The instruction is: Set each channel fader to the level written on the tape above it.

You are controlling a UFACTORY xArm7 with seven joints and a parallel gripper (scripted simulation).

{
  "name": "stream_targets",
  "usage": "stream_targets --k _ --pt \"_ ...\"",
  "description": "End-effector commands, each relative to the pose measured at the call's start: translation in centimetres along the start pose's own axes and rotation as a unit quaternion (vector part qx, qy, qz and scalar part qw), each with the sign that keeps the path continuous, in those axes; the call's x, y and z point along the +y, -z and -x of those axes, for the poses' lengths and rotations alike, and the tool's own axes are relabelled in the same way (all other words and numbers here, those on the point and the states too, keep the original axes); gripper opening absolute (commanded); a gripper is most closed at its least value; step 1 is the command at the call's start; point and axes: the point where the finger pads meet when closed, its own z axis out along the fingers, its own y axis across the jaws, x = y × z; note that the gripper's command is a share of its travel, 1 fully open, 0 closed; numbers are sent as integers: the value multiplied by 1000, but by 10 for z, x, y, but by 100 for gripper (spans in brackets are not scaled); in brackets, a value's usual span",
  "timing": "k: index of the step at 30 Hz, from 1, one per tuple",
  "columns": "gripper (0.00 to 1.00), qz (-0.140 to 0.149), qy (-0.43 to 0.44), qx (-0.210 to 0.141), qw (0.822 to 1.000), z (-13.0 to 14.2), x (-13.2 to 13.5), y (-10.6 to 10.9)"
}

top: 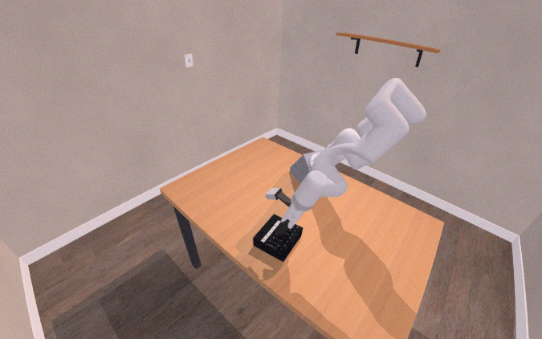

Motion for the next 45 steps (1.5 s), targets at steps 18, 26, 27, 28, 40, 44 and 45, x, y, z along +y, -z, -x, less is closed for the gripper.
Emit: stream_targets --k 18,26,27,28,40,44,45 --pt "100 1 26 -5 1000 -3 -1 3" --pt "100 3 181 -44 982 -16 2 13" --pt "100 1 203 -50 978 -18 2 16" --pt "100 -1 218 -53 975 -20 3 18" --pt "100 -35 406 -84 909 -38 5 45" --pt "100 -53 467 -91 878 -42 5 53" --pt "100 -58 481 -93 870 -42 5 55"
